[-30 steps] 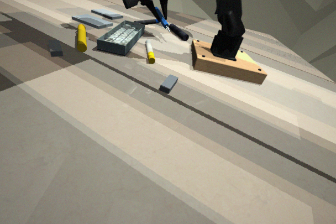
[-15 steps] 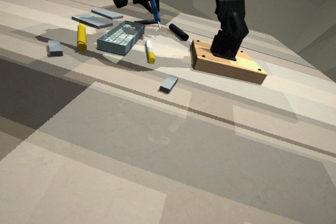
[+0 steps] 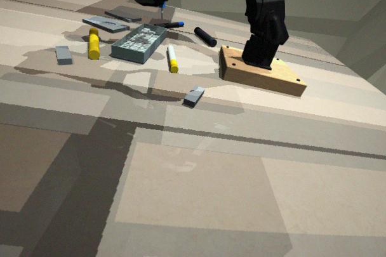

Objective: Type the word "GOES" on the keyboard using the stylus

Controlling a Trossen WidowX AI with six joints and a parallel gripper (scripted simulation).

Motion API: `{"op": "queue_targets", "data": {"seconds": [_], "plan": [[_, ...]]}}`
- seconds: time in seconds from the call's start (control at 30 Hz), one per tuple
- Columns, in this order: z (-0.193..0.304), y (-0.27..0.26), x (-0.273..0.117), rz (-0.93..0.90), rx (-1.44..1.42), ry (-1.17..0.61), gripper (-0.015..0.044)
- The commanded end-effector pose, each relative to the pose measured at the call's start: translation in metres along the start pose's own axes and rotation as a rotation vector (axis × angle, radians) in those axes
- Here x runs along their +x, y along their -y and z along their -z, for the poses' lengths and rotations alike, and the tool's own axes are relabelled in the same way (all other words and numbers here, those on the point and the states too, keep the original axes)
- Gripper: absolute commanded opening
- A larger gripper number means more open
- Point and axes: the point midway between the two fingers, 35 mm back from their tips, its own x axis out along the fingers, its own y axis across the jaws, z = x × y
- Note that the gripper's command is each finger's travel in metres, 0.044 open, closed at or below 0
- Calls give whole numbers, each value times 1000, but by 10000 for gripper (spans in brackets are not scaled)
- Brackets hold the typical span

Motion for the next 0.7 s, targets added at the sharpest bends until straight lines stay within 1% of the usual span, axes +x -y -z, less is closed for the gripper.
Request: {"op": "queue_targets", "data": {"seconds": [0.0, 0.27, 0.5, 0.67], "plan": [[1, 9, -14, 88, 92, -89, 0], [1, 11, -16, 105, 109, -102, 0], [-26, 15, 2, 105, 109, -103, 0], [-27, 15, 3, 105, 109, -103, 0]]}}
